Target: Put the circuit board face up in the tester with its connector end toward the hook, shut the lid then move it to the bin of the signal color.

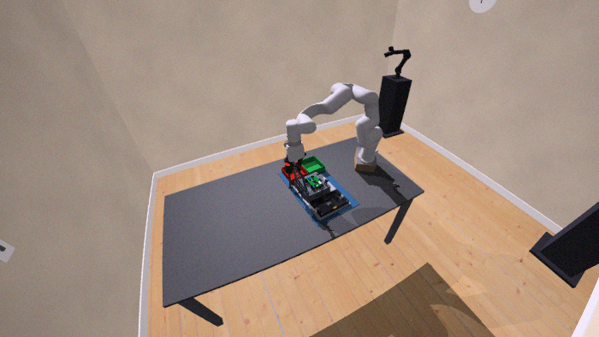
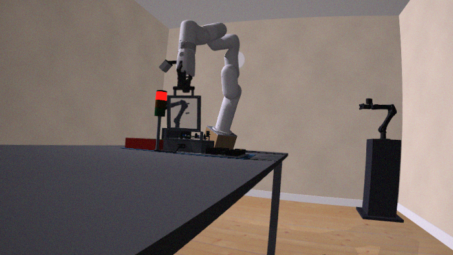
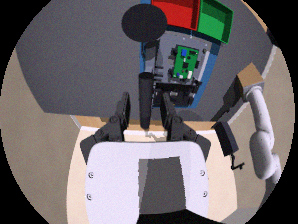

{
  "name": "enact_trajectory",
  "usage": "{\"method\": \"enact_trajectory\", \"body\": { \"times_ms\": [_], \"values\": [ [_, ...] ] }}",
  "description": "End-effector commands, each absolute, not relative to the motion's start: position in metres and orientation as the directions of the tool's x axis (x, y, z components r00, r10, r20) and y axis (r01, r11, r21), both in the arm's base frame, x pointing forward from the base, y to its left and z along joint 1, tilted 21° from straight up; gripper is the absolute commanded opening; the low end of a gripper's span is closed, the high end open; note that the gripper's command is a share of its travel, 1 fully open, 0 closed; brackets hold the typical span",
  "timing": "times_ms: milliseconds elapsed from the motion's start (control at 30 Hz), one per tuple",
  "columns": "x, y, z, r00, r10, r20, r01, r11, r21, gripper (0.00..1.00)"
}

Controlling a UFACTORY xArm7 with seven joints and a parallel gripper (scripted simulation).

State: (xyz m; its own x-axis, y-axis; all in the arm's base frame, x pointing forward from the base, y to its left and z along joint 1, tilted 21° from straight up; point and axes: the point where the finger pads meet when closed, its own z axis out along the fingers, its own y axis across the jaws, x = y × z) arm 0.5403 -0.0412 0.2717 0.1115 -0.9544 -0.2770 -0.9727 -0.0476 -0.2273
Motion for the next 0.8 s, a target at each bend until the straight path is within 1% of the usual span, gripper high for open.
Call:
{"method": "enact_trajectory", "body": {
  "times_ms": [0,567,767],
  "values": [
    [0.541,-0.042,0.273,0.111,-0.955,-0.276,-0.972,-0.046,-0.231,0.51],
    [0.541,-0.042,0.274,0.111,-0.955,-0.276,-0.972,-0.046,-0.231,0.51],
    [0.538,-0.046,0.285,0.111,-0.955,-0.276,-0.972,-0.046,-0.231,0.51]
  ]
}}
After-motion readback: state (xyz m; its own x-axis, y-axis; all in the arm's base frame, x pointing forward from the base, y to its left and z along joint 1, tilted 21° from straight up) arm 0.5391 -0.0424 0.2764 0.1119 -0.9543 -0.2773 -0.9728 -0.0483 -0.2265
